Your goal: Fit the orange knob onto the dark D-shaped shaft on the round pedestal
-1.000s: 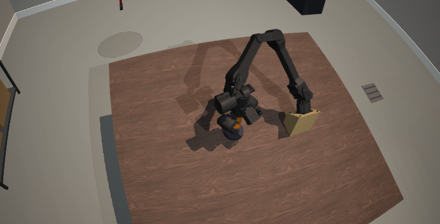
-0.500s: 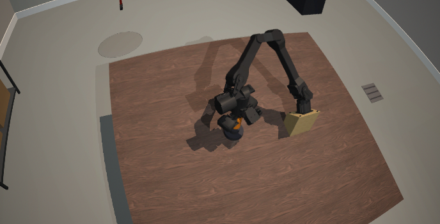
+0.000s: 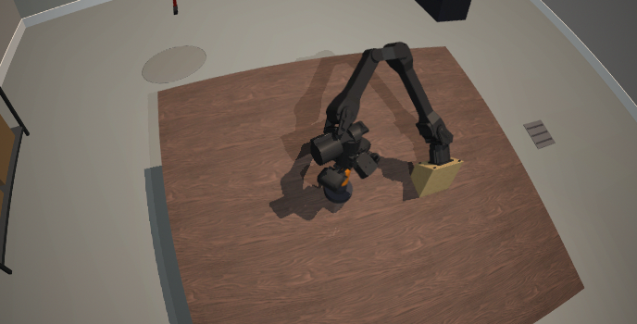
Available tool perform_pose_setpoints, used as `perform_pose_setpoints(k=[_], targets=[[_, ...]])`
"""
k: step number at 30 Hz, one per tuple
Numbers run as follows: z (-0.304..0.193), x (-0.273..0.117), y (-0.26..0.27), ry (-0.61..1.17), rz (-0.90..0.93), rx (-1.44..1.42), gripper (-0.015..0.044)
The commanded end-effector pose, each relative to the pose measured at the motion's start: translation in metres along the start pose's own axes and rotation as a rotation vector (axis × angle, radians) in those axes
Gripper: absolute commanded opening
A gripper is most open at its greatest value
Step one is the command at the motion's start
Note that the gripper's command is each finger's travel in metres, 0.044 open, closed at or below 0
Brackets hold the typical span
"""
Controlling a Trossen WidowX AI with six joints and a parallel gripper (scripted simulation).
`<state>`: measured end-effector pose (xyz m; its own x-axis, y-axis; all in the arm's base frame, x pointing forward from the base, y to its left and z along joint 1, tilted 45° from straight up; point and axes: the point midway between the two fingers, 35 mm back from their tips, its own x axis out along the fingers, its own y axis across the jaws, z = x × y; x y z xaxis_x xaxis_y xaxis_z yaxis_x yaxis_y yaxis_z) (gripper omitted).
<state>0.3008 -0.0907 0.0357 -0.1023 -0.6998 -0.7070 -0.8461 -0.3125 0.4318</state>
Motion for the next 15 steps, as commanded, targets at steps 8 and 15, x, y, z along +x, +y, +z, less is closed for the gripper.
perform_pose_setpoints(k=[8,15], targets=[[-0.001,0.0007,-0.004,0.0,-0.008,-0.089,0.0],[0.0003,0.0011,-0.0027,0.0,-0.008,-0.089,0.0]])
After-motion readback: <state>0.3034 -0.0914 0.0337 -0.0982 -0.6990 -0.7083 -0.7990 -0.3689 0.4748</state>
